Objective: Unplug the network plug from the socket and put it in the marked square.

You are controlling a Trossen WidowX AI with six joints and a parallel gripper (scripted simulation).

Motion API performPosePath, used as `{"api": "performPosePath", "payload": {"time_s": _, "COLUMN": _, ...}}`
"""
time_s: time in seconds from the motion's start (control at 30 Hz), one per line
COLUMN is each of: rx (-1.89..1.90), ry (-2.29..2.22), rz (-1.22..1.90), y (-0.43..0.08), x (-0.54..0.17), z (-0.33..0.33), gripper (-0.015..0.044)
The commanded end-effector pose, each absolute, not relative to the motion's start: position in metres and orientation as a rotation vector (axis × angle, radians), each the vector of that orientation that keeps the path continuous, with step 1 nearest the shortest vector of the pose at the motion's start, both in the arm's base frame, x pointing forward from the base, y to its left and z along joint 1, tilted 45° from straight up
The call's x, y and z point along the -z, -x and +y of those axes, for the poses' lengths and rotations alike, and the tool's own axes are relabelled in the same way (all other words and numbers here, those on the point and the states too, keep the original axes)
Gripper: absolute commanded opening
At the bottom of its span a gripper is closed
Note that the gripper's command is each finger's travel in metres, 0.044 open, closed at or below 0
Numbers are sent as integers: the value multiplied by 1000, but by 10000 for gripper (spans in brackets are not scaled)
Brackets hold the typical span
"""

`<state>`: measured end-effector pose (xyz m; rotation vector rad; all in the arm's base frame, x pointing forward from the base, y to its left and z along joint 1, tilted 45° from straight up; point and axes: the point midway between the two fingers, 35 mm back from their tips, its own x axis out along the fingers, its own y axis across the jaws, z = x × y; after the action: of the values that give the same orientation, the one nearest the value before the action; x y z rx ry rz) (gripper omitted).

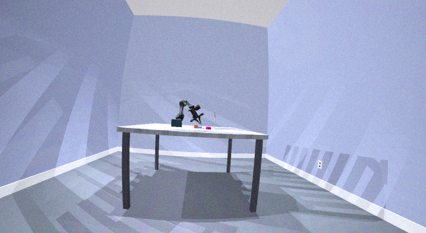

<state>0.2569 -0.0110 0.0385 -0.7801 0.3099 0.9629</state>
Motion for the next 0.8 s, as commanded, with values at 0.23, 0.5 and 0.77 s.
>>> {"api": "performPosePath", "payload": {"time_s": 0.23, "rx": -967, "ry": 774, "rz": 317, "y": -255, "x": -27, "z": 0, "gripper": 0}}
{"api": "performPosePath", "payload": {"time_s": 0.5, "rx": -966, "ry": 773, "rz": 315, "y": -254, "x": -22, "z": 7, "gripper": 0}}
{"api": "performPosePath", "payload": {"time_s": 0.77, "rx": -965, "ry": 771, "rz": 313, "y": -253, "x": -16, "z": 14, "gripper": 0}}
